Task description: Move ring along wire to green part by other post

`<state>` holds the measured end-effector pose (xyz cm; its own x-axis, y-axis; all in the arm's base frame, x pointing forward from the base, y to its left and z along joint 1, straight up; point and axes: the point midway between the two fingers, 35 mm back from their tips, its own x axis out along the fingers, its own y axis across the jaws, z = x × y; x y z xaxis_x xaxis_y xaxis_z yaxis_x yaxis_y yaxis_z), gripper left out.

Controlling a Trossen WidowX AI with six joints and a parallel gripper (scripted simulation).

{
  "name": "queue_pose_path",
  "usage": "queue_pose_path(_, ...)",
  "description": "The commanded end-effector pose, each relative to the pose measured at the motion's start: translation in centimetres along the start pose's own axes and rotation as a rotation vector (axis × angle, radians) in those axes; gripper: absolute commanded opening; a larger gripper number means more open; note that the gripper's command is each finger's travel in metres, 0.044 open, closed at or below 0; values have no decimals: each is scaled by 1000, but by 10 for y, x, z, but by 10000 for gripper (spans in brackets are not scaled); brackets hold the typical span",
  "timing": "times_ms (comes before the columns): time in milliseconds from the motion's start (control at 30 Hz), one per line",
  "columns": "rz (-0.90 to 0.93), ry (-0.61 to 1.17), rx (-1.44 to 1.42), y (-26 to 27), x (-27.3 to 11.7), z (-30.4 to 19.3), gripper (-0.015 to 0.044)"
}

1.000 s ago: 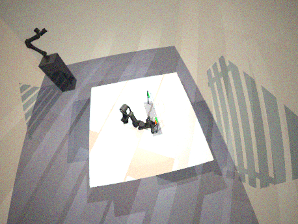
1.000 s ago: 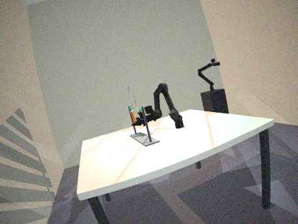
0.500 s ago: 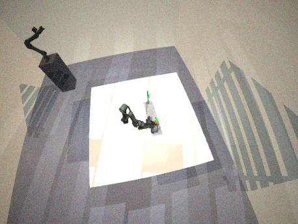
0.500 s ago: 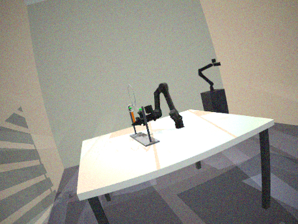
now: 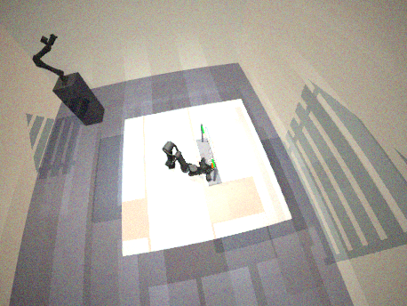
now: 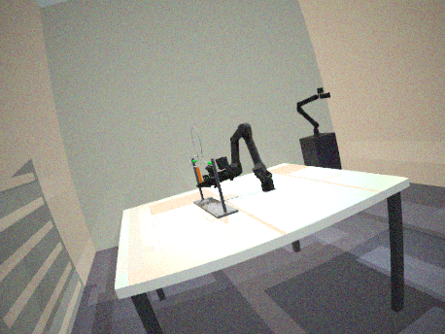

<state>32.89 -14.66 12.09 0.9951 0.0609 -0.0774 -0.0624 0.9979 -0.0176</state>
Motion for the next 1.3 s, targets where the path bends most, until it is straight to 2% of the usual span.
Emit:
queue_pose_path(0,-2,-2,4,4,-1,1,-150)
queue_pose_path(700,6,1,49,31,0,1,-150)
queue_pose_path(1267,27,-1,252,74,0,6,-150)
